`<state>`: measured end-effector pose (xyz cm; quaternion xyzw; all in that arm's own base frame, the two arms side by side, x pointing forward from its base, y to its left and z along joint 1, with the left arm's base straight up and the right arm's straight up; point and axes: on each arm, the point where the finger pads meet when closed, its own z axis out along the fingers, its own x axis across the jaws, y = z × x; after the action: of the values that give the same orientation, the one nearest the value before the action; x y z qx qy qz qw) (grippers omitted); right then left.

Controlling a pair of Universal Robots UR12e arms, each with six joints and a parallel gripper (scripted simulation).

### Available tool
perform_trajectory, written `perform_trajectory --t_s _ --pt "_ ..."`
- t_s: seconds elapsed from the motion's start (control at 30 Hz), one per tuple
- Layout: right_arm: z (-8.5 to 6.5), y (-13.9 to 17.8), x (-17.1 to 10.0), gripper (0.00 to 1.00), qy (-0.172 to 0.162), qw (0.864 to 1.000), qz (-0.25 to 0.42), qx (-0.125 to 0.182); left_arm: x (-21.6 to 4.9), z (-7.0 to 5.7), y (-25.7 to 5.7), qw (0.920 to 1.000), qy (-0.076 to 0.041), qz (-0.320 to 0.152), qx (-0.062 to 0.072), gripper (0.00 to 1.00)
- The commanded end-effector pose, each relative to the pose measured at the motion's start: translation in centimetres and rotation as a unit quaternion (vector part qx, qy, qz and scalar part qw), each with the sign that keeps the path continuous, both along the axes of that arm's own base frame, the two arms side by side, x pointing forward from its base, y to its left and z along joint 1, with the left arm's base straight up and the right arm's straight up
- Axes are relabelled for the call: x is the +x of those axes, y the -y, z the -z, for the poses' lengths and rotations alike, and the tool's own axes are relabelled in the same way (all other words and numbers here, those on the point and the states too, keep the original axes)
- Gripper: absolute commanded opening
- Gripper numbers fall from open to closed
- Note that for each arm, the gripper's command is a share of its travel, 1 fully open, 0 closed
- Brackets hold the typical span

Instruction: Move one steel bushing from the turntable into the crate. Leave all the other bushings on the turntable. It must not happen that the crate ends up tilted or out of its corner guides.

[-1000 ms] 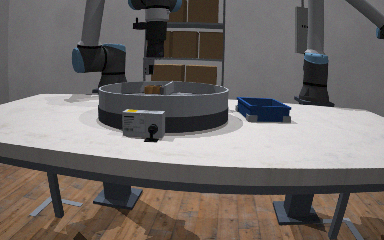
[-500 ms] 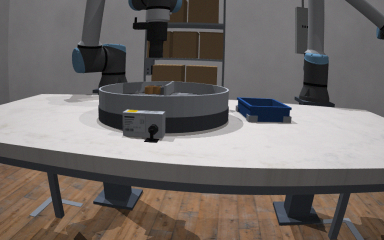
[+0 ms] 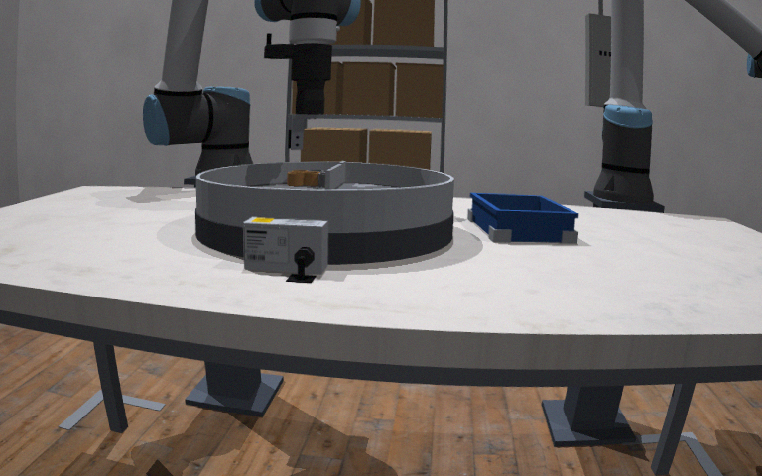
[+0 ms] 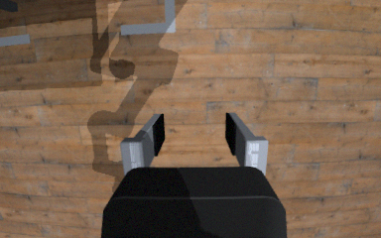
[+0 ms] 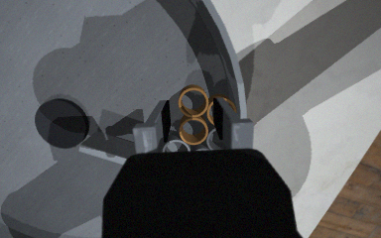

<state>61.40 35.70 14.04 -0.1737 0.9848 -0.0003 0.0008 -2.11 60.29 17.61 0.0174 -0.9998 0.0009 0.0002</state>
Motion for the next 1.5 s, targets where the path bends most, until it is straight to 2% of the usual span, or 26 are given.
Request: perform_trajectory --t_s 0.0,0.5,1.47 --pt "-0.09 -0.03 0.05 0.76 0.0 1.0 -0.03 0.001 0.02 -0.1 -0.07 1.0 0.0 0.0 0.001 1.0" --pt "-0.09 -0.03 0.04 0.76 0.0 0.99 -0.143 0.001 0.02 -0.1 -0.07 1.0 0.0 0.0 0.001 1.0" --pt "-0.09 -0.02 0.04 0.76 0.0 0.966 -0.257 0.001 0.02 -0.1 -0.07 1.0 0.0 0.0 0.001 1.0"
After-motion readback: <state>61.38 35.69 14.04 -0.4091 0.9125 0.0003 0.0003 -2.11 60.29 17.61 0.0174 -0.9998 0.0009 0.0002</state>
